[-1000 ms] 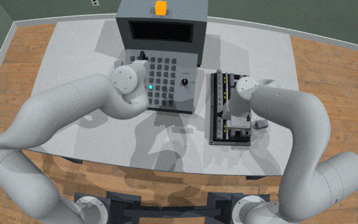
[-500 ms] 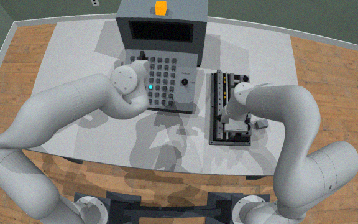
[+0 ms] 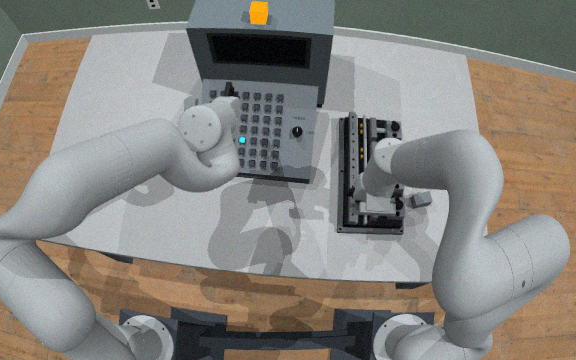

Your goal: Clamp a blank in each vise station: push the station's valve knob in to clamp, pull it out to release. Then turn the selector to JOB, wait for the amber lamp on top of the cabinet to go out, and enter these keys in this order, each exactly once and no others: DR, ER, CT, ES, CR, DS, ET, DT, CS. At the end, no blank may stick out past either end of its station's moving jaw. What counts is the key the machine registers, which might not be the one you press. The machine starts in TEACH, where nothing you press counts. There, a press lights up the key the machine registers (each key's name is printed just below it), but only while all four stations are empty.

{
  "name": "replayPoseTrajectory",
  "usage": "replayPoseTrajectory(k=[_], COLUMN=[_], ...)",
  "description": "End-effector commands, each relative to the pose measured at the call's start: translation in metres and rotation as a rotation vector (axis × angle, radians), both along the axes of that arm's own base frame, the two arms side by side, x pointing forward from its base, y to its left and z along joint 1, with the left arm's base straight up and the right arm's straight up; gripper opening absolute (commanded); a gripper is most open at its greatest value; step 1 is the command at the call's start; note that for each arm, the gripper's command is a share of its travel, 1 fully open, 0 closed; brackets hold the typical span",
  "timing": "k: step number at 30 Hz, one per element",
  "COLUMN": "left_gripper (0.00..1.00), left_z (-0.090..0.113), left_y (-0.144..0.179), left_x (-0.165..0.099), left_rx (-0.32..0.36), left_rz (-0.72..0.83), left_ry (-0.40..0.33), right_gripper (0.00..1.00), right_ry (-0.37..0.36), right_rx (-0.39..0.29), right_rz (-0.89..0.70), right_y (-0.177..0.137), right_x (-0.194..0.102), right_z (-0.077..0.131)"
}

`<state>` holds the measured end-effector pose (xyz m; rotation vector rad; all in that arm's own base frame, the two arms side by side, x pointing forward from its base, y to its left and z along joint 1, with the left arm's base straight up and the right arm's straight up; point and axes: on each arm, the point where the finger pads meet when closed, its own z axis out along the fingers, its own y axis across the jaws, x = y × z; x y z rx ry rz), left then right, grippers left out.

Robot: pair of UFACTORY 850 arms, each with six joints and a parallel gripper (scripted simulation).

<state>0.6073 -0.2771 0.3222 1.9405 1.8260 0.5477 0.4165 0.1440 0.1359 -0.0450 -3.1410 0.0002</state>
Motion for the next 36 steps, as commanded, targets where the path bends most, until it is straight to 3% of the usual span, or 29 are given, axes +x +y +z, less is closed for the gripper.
replayPoseTrajectory(k=[1,36], left_gripper=[1.0,1.0], left_z=[0.0012,0.0012], left_y=[-0.0003,-0.0003], left_x=[0.0005,0.0005], left_rx=[-0.001,-0.001], left_rz=[0.0,0.0], left_ry=[-0.002,-0.002], right_gripper=[0.0,0.0], right_ry=[-0.002,-0.002], right_rx=[0.001,0.001], right_rz=[0.0,0.0], right_y=[0.0003,0.0002], right_x=[0.0009,0.001], right_z=[-0.0004,-0.0079])
